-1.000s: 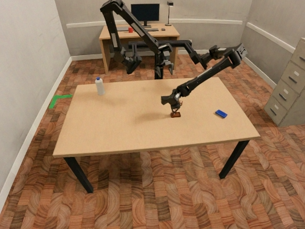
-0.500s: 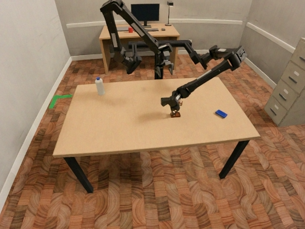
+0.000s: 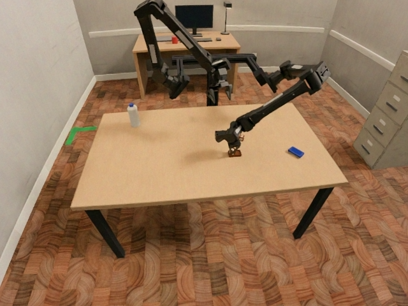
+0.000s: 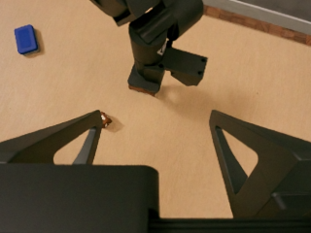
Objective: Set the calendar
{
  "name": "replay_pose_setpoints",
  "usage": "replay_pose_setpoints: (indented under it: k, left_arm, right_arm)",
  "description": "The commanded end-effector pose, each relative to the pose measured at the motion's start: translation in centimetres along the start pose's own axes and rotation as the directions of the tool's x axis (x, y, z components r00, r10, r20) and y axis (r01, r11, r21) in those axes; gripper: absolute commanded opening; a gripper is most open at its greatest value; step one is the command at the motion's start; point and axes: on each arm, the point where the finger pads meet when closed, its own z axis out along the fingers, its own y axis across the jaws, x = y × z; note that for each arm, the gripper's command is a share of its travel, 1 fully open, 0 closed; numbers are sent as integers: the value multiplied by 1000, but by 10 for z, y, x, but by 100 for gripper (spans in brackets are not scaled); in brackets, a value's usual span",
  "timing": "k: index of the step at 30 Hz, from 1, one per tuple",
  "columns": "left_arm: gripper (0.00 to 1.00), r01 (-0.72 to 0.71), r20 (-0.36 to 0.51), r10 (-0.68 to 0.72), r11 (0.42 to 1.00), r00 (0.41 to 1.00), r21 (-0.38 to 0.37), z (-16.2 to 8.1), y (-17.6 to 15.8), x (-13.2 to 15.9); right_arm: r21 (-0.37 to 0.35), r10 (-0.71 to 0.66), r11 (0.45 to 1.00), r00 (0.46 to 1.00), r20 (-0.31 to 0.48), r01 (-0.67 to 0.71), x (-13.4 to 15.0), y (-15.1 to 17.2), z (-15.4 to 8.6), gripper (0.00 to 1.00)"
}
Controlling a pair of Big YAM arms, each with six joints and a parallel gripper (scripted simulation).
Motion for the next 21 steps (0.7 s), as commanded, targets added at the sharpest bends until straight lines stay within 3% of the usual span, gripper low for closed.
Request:
replay_pose_setpoints:
  k: [1,6,8,9,18,21]
  left_arm:
    - [26,19,8,-19,1000,1000,-9,-5,9,-4]
    - [26,19,8,-19,1000,1000,-9,-5,9,-4]
    - [49,20,8,-20,1000,1000,-9,-5,9,-4]
    - [55,19,8,-19,1000,1000,-10,-5,9,-4]
    - [55,-3,6,3,1000,1000,-18,-28,12,5]
    - [55,-18,-2,18,1000,1000,-6,-25,2,3]
  right_arm:
    - [-7,32,999,999,10,-32,-10,9,0,100]
    - [-7,32,999,999,10,-32,-10,9,0,100]
    - [-7,32,999,999,10,-32,-10,9,0,100]
    - [-7,32,999,999,10,-32,-10,9,0,100]
    - [-7,32,999,999,10,-32,-10,9,0,100]
    - [-7,32,999,999,10,-32,-10,9,0,100]
